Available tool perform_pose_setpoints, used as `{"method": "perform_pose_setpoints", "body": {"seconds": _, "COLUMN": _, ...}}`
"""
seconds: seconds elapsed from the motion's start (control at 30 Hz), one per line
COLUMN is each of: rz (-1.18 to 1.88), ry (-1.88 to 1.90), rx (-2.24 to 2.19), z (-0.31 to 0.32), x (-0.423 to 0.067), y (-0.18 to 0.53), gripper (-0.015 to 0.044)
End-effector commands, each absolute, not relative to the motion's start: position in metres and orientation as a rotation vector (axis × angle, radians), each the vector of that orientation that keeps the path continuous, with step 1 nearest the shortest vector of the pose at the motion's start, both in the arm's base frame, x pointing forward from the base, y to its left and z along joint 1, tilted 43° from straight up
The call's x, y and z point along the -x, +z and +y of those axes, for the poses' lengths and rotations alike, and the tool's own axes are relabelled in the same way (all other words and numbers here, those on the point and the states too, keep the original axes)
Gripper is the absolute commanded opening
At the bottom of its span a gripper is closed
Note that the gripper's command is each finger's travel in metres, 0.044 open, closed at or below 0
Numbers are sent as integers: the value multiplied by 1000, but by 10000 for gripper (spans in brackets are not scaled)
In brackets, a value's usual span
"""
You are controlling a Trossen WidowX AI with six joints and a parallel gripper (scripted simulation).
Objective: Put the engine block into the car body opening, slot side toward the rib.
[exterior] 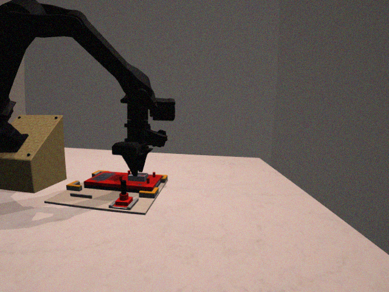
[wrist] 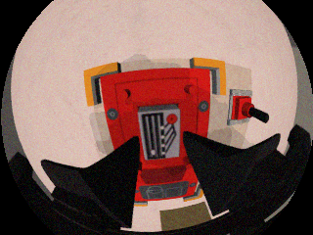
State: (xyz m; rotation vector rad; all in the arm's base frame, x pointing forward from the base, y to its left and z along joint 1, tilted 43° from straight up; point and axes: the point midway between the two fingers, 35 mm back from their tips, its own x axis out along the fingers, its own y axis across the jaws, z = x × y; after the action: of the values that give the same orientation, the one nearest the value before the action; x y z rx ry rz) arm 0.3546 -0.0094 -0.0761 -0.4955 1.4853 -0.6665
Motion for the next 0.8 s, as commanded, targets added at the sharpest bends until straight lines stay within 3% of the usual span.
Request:
{"method": "perform_pose_setpoints", "body": {"seconds": 0.0, "rz": 1485, "ry": -667, "rx": 496, "z": -9, "x": -355, "y": -76, "gripper": 264}}
{"method": "perform_pose_setpoints", "body": {"seconds": 0.23, "rz": 1485, "ry": -667, "rx": 496, "z": -9, "x": -355, "y": -76, "gripper": 440}}
{"method": "perform_pose_setpoints", "body": {"seconds": 0.77, "rz": 1485, "ry": -664, "rx": 503, "z": 1, "x": -356, "y": -66, "gripper": 440}}
